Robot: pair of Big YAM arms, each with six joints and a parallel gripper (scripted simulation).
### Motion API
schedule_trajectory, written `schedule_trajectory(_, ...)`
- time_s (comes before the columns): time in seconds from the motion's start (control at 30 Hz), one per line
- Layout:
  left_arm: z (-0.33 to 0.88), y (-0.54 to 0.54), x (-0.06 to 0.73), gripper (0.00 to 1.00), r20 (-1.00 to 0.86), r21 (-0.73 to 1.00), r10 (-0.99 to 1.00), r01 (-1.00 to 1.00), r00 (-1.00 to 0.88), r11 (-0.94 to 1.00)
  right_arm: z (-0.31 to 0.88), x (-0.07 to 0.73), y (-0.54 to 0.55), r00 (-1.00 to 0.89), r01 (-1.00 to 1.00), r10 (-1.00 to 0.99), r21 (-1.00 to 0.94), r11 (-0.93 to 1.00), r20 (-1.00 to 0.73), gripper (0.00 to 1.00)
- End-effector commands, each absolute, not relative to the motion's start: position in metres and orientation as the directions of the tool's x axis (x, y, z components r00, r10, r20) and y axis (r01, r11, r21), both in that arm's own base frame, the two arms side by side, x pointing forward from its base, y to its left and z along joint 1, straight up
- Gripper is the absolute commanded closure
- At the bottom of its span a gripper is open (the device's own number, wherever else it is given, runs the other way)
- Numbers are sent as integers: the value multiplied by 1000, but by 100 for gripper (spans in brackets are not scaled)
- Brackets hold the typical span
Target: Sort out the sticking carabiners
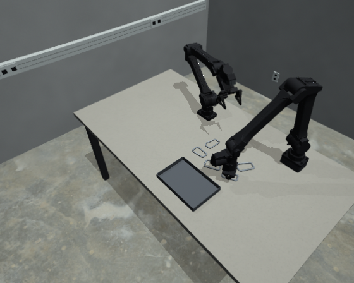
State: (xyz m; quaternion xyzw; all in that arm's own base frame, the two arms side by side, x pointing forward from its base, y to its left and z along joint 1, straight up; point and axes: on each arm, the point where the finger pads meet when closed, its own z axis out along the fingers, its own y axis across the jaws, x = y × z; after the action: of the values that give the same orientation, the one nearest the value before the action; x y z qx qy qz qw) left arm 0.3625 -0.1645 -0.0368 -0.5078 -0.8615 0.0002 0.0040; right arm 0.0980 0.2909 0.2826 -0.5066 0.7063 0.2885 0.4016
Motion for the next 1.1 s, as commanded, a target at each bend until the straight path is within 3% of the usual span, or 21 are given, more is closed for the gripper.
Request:
schedule_trajectory(0.0,-22,-167,368,99,-14,10,882,882,-471,471,285,98,292,-163,-948,-485,0,318,-859,0)
schedule_trajectory(0.53,22,-200,406,99,-38,9,911,912,-410,410,270,122,304,-180,-929,-464,-5,369,-867,0)
schedule_trajectory(0.87,32,-214,528,99,-18,5,888,888,-459,460,249,282,321,-205,-755,-245,-7,656,-947,0)
schedule_trajectory(1.07,30,-213,562,99,-4,2,881,881,-474,474,232,328,304,-199,-682,-195,-7,731,-960,0)
